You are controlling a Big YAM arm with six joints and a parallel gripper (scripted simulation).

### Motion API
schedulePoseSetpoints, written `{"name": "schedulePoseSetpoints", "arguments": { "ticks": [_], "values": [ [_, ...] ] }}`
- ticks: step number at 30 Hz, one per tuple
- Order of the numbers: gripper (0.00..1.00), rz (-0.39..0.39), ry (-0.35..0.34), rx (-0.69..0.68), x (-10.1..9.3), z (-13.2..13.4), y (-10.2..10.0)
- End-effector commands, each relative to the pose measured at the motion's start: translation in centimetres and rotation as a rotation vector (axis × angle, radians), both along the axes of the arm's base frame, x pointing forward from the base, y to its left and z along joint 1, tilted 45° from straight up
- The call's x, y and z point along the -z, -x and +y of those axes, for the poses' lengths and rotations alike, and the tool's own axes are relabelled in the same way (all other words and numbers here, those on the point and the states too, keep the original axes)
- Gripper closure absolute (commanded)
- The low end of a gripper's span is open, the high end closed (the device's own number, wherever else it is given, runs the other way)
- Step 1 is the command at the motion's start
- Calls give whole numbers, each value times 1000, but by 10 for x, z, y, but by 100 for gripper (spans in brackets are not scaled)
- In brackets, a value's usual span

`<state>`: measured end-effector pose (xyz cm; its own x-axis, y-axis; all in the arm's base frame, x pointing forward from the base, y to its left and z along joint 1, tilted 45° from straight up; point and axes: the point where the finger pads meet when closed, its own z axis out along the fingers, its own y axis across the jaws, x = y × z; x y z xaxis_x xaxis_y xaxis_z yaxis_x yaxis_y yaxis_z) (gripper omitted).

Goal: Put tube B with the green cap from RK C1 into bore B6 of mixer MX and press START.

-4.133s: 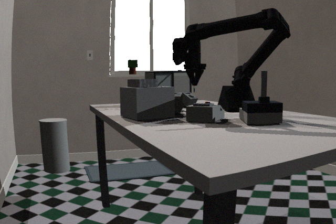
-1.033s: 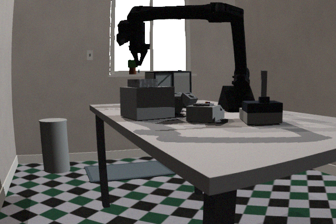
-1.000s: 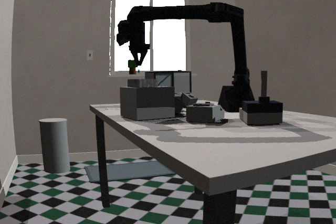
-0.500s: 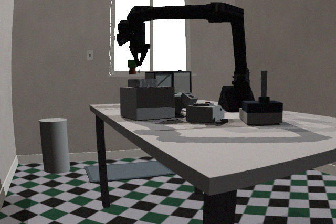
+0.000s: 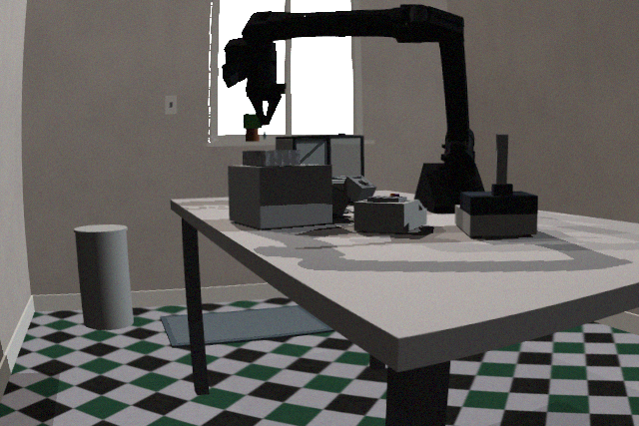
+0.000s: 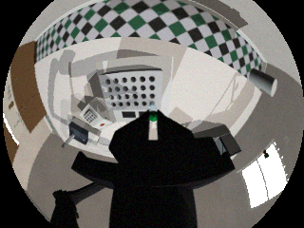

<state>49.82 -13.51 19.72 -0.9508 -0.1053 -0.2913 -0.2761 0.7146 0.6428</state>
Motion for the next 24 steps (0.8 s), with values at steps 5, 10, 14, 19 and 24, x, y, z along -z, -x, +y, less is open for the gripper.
{"name": "schedulePoseSetpoints", "arguments": {
  "ticks": [5,10,14,19,24],
  "values": [
    [91,-36,15,-18,-12,9,-5],
    [91,-37,15,-18,-13,9,-5],
    [91,-39,16,-19,-14,9,-6],
    [91,-41,17,-19,-14,9,-6],
    [91,-40,16,-19,-13,9,-6]
  ]
}}
